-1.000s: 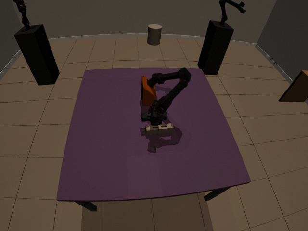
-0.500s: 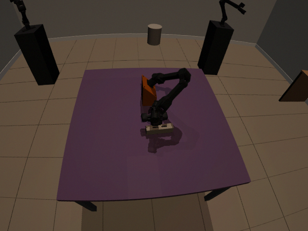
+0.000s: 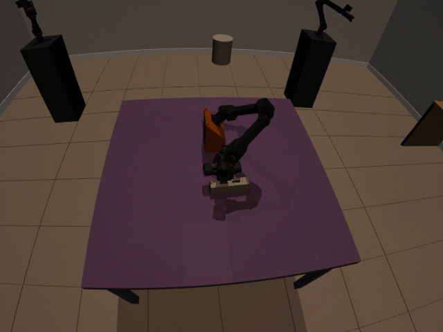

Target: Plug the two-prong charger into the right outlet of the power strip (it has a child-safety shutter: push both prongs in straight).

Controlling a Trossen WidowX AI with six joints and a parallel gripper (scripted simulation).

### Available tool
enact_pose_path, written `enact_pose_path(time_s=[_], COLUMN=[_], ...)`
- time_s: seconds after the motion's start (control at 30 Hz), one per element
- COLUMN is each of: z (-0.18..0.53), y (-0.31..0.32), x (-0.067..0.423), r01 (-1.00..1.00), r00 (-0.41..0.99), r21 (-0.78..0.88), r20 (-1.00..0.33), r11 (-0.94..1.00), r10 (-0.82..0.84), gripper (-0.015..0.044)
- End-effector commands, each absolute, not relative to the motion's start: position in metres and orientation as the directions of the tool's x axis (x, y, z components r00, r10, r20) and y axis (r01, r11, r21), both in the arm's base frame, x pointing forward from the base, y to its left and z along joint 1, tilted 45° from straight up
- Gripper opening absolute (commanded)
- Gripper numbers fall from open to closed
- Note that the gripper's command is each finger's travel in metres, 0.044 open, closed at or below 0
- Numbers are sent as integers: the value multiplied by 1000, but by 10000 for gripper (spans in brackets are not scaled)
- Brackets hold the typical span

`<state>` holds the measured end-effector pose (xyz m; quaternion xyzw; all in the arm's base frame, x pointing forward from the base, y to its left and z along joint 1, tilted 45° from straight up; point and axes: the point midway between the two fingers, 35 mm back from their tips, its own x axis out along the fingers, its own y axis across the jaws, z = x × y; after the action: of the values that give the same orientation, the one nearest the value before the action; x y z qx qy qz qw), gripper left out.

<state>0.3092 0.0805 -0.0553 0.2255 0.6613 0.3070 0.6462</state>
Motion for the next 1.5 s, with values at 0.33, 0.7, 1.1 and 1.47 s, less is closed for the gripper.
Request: enact_pose_path(time_s=[0.33, 0.7, 1.1, 1.47], z=[-55, -54, -54, -53], y=[81, 81, 82, 82], x=[312, 316, 320, 323], r01=[-94, -95, -95, -95], r00=[-63, -63, -62, -62], r21=[700, 700, 700, 700], r20=[-713, -713, -713, -713], r11=[707, 707, 707, 707], r10=[698, 698, 698, 698], gripper=[0, 0, 0, 0])
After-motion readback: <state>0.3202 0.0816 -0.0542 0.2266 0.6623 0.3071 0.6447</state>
